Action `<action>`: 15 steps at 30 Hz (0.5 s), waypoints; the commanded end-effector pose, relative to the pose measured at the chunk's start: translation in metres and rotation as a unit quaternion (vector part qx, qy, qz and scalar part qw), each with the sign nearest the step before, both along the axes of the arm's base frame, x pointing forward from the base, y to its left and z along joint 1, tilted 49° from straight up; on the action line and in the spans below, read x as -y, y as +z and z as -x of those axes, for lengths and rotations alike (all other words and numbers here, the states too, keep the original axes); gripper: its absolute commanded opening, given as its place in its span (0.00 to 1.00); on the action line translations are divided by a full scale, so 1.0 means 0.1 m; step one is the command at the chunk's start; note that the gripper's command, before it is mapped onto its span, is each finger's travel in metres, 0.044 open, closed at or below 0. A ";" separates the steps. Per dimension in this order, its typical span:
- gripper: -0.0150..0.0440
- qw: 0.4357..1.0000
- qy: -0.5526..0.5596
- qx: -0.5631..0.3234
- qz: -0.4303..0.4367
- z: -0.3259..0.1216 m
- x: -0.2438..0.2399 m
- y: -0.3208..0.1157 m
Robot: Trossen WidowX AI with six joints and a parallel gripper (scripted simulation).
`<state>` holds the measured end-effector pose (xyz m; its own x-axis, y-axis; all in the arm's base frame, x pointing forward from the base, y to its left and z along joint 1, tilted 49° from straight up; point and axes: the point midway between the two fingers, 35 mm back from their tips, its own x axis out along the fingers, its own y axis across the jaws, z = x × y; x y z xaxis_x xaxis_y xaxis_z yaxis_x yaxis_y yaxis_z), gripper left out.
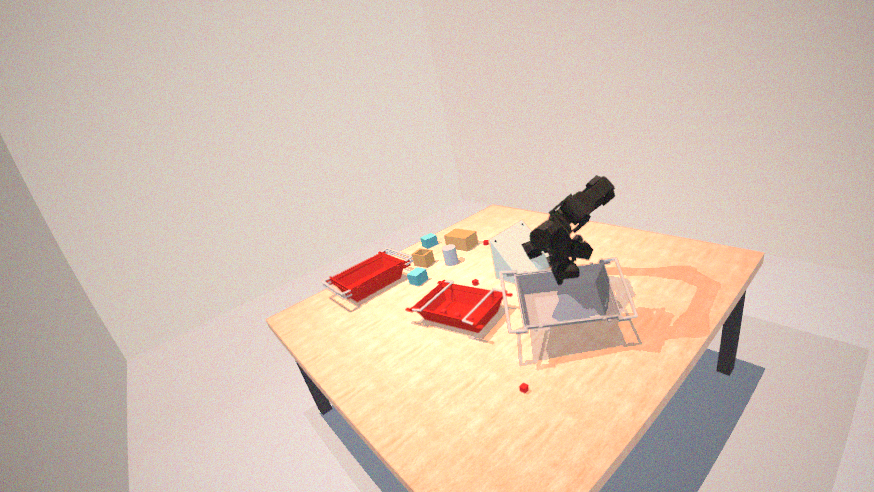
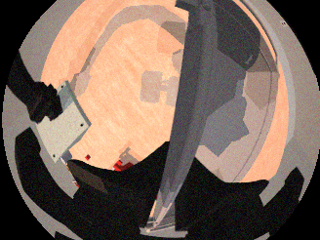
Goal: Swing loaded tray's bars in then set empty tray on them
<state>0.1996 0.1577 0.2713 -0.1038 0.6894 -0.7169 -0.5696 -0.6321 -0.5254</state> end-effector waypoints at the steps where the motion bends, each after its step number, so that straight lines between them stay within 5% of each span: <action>1: 0.25 1.000 -0.013 0.004 0.003 -0.16 0.08 -0.03; 15: 0.25 0.999 -0.045 -0.022 0.018 -0.65 0.40 -0.34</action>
<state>0.2533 0.1275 0.2397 -0.0953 0.6717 -0.7347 -0.6377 -0.6079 -0.4731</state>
